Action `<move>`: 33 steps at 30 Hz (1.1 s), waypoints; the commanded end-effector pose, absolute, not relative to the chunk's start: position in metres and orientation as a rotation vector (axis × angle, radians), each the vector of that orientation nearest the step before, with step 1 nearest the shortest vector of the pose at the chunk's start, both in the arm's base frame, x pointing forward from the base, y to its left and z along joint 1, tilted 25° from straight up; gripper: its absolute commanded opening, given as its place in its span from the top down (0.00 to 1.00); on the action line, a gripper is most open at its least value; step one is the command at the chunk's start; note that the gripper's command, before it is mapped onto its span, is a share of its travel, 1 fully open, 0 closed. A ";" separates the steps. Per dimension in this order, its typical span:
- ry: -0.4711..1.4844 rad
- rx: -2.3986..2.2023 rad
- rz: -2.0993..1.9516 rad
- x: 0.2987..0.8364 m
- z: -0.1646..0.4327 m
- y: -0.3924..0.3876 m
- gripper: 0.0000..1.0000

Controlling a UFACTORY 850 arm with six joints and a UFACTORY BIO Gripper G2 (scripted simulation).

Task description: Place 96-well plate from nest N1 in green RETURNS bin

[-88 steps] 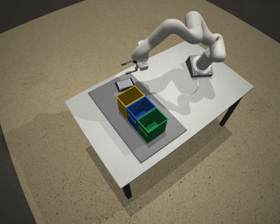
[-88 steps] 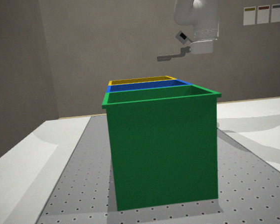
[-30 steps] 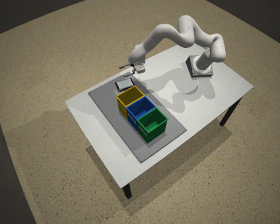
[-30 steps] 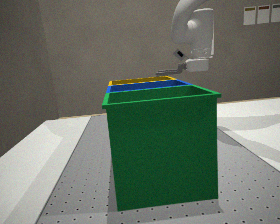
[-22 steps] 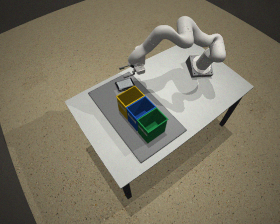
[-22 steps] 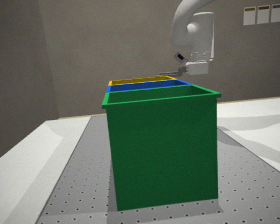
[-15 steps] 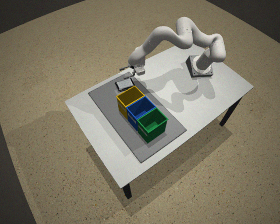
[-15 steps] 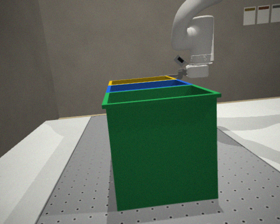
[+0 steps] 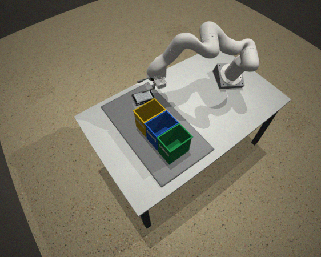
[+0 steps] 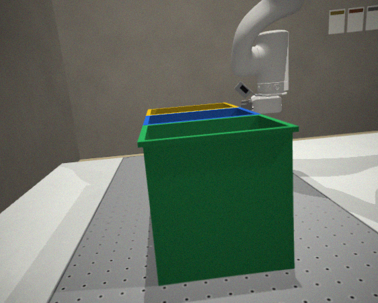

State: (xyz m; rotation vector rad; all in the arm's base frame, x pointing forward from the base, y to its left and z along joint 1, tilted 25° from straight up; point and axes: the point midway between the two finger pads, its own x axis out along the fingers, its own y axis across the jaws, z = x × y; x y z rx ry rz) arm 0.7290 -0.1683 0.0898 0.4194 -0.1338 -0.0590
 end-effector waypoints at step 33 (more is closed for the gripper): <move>-0.136 0.419 -0.059 0.737 0.041 -0.147 0.63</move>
